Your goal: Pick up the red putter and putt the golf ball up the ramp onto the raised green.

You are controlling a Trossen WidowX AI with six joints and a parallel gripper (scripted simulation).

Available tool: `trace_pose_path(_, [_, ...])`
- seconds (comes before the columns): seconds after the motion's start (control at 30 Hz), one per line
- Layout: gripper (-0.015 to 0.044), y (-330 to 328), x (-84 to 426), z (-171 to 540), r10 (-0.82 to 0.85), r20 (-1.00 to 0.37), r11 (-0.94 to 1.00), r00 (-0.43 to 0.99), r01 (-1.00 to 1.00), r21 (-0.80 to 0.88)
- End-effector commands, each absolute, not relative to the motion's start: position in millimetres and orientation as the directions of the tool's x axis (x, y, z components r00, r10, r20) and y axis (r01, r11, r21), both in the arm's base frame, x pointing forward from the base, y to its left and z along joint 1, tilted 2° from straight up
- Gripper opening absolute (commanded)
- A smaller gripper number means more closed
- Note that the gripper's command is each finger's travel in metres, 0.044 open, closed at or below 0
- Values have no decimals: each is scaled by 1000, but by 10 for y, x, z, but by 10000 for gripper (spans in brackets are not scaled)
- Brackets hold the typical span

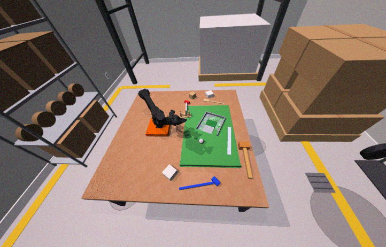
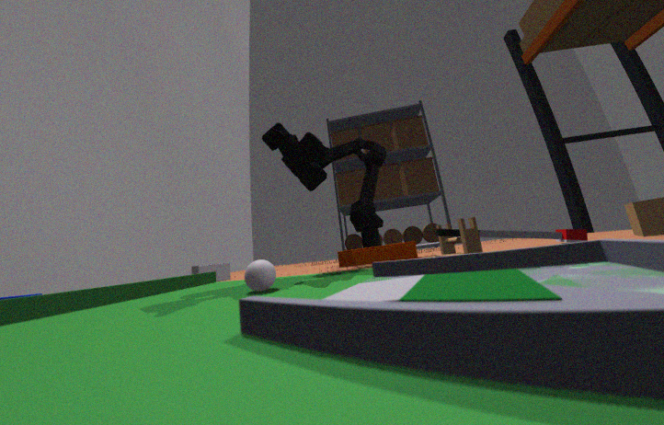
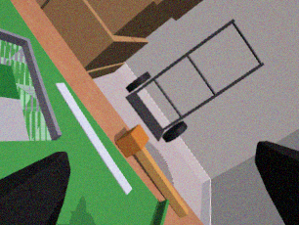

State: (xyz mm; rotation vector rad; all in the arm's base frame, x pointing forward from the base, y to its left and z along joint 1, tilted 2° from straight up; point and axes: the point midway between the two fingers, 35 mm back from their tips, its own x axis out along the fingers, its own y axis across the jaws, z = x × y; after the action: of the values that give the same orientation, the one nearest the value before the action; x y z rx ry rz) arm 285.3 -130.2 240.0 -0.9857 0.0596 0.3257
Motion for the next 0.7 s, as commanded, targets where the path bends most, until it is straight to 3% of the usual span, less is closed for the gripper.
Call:
trace_pose_path(0.0, [426,-1290,2867,2390,245,-200,512,949,-302,-804])
trace_pose_path(0.3, [440,-441,3438,1941,420,-433,556,798,-603,-571])
trace_pose_path(0.67, [440,995,3478,1383,523,-727,344,445,-891,-298])
